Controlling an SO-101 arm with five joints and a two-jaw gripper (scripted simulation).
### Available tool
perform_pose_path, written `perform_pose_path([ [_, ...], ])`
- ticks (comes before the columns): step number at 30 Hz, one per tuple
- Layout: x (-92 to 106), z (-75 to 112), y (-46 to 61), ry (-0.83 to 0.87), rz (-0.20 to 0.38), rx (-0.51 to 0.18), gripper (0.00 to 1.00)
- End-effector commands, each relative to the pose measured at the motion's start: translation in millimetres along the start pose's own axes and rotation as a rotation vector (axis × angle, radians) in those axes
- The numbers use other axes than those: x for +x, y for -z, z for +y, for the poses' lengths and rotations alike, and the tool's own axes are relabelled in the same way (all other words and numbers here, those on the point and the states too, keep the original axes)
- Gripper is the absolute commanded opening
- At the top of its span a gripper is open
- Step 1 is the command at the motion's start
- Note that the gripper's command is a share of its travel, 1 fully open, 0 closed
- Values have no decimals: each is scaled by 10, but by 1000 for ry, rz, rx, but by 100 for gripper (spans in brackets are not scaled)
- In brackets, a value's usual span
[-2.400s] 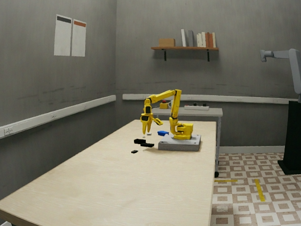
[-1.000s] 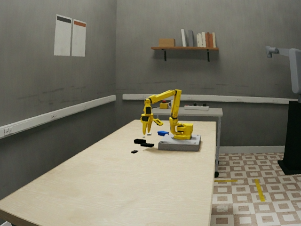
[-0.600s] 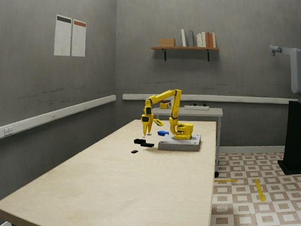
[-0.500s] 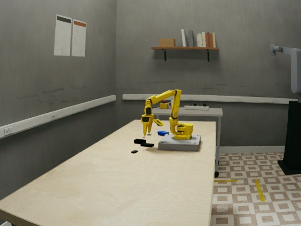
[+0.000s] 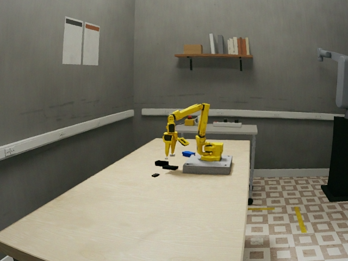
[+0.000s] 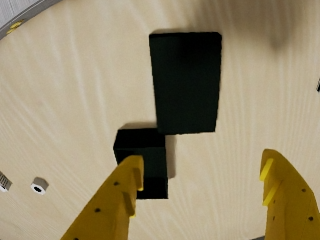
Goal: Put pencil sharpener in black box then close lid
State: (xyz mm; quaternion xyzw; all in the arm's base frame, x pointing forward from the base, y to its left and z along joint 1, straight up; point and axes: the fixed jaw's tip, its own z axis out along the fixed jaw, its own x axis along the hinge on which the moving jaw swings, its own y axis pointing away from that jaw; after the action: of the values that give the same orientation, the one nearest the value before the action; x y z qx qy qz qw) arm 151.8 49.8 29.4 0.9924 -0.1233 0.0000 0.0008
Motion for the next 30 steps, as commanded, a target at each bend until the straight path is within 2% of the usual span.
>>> perform_pose_path([
  [1,39,24,1,-75,-2,0,28],
  [5,69,40,7,-127,-2,0,27],
  [11,195,115,29,-352,-2,0,27],
  [20,463,337,62,-858,-1,1,25],
  [22,463,337,62,-858,-1,1,25],
  [30,709,660,73,-1406,-1,2,23],
])
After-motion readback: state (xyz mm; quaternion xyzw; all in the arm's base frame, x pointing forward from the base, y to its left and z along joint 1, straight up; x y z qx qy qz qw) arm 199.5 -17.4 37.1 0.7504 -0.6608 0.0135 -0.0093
